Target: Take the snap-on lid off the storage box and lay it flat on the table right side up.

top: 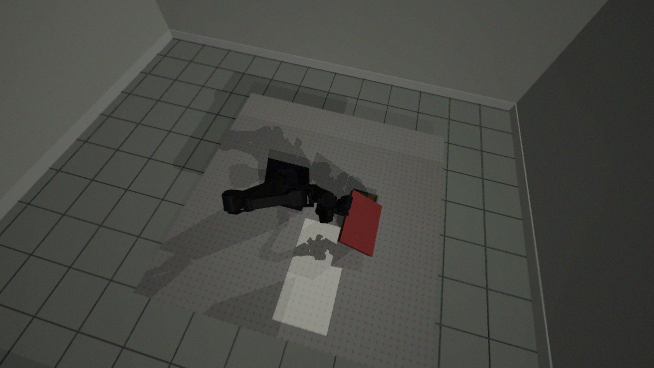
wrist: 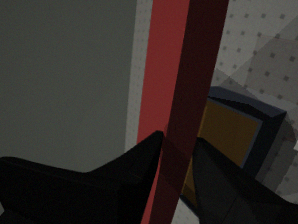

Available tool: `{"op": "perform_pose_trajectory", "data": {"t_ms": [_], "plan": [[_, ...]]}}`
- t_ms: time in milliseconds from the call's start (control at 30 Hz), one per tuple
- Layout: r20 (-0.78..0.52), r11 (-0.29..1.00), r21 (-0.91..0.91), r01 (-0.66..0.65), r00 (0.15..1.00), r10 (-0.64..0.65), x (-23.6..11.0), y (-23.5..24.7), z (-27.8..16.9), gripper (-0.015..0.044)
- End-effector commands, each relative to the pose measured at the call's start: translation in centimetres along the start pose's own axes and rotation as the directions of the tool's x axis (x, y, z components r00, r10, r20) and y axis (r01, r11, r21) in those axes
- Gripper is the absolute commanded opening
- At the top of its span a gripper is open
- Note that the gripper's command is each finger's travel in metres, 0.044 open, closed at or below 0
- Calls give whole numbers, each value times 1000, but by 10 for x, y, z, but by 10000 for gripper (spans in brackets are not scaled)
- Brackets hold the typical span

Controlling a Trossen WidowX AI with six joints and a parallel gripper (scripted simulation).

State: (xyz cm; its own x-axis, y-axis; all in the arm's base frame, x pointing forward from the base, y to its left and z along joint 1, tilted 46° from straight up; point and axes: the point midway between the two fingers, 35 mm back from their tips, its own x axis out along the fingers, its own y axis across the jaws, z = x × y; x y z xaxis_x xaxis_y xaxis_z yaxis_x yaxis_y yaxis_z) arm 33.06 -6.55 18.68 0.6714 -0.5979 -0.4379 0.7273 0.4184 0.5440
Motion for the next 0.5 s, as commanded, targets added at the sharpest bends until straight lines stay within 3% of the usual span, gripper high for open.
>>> {"op": "perform_pose_trajectory", "data": {"t_ms": [0, 467], "plan": [[-3, 1000, 6, -18, 1000, 18, -3, 4, 9, 0], [-3, 1000, 5, -19, 1000, 19, -5, 3, 37, 0]]}}
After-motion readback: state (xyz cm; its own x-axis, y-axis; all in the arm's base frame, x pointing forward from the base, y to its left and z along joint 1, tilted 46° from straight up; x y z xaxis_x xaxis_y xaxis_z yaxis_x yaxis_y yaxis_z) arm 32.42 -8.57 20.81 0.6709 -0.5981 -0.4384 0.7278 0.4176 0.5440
